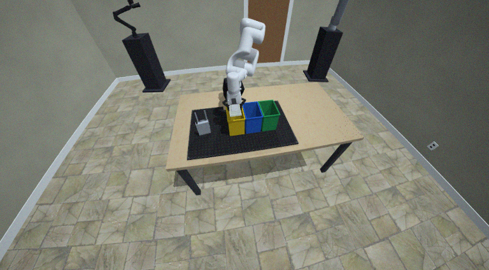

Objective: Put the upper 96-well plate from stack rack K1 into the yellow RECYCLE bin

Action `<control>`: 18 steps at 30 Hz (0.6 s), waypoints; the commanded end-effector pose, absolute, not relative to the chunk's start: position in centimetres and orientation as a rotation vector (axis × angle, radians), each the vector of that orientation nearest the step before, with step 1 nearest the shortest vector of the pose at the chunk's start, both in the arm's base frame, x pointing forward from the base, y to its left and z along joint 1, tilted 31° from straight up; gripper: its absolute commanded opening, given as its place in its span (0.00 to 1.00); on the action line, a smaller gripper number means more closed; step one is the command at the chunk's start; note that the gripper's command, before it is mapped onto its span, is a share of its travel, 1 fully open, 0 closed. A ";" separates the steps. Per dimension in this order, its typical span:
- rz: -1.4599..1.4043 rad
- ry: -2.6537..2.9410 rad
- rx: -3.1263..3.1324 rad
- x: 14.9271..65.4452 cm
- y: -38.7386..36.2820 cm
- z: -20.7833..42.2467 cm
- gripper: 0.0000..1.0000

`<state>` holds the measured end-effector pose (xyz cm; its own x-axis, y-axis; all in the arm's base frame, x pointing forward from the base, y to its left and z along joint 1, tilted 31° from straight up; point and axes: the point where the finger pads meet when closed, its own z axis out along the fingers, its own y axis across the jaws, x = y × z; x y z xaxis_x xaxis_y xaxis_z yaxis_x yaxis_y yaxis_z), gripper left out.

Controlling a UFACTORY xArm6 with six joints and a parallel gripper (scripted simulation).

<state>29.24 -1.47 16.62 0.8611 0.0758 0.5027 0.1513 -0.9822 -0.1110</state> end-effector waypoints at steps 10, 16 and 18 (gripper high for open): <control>-0.775 -0.178 -2.888 29.4 -1.5 16.6 0.00; -0.775 -0.178 -2.888 29.4 -1.4 16.5 0.00; -0.775 -0.178 -2.888 29.5 -1.4 16.5 0.00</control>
